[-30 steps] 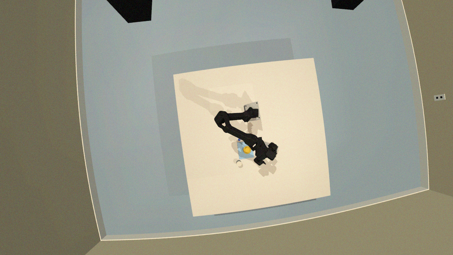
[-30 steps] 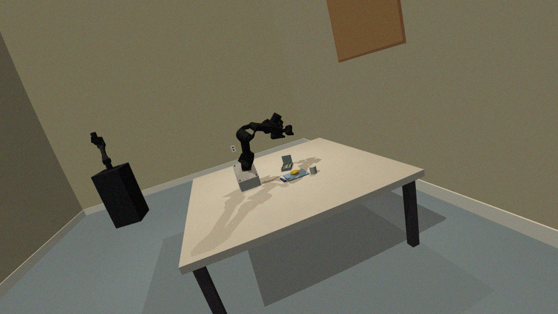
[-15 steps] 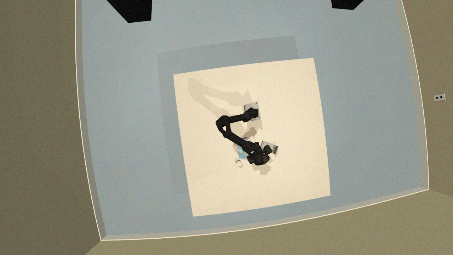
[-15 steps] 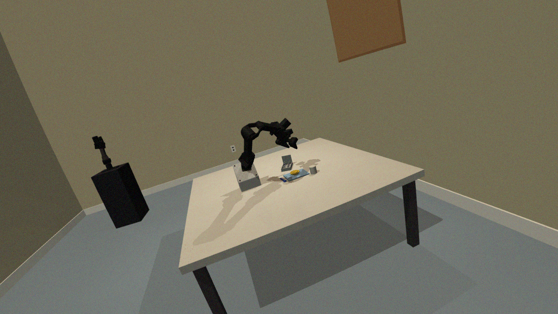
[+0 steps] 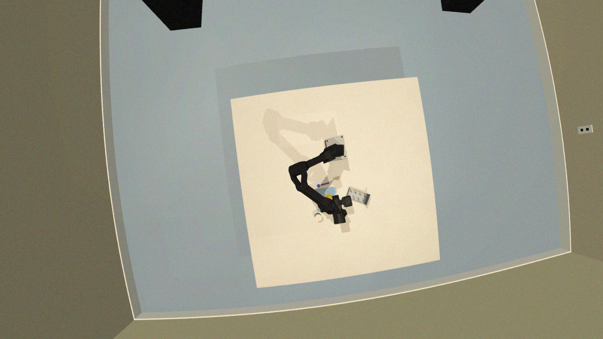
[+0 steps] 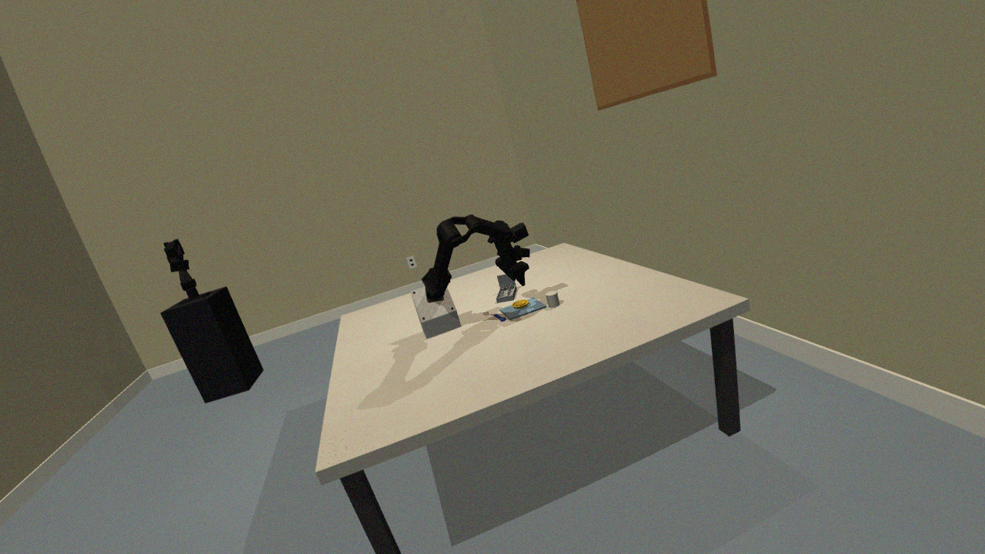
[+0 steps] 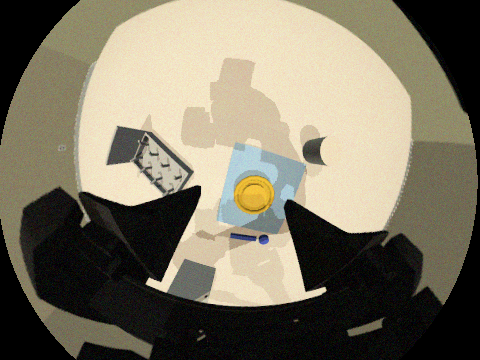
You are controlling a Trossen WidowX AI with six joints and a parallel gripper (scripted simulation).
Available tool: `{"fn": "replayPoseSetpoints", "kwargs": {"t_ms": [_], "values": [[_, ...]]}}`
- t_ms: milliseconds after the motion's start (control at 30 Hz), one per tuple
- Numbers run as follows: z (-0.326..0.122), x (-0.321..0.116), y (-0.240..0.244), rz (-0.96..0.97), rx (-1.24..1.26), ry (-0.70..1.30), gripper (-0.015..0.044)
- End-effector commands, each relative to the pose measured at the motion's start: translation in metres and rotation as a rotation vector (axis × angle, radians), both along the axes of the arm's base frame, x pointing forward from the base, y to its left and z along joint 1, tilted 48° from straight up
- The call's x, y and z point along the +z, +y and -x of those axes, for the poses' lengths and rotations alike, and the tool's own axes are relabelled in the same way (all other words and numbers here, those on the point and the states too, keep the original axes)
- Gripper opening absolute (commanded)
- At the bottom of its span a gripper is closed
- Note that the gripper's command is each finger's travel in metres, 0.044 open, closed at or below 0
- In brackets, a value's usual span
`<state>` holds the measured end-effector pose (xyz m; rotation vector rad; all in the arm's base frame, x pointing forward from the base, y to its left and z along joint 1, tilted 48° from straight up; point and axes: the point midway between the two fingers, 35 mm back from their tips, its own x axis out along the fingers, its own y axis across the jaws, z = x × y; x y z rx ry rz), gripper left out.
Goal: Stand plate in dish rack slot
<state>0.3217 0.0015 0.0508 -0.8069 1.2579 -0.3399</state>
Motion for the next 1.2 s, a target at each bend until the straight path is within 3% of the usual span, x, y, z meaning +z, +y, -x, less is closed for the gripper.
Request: {"fn": "replayPoseSetpoints", "kwargs": {"t_ms": [0, 133, 1167], "values": [[0.004, -0.001, -0.02, 0.034, -0.109, 0.014, 0.04], [0.008, 0.0, -0.037, 0.065, -0.202, 0.019, 0.04], [0.002, -0.031, -0.067, 0.065, -0.206, 0.019, 0.04]]}}
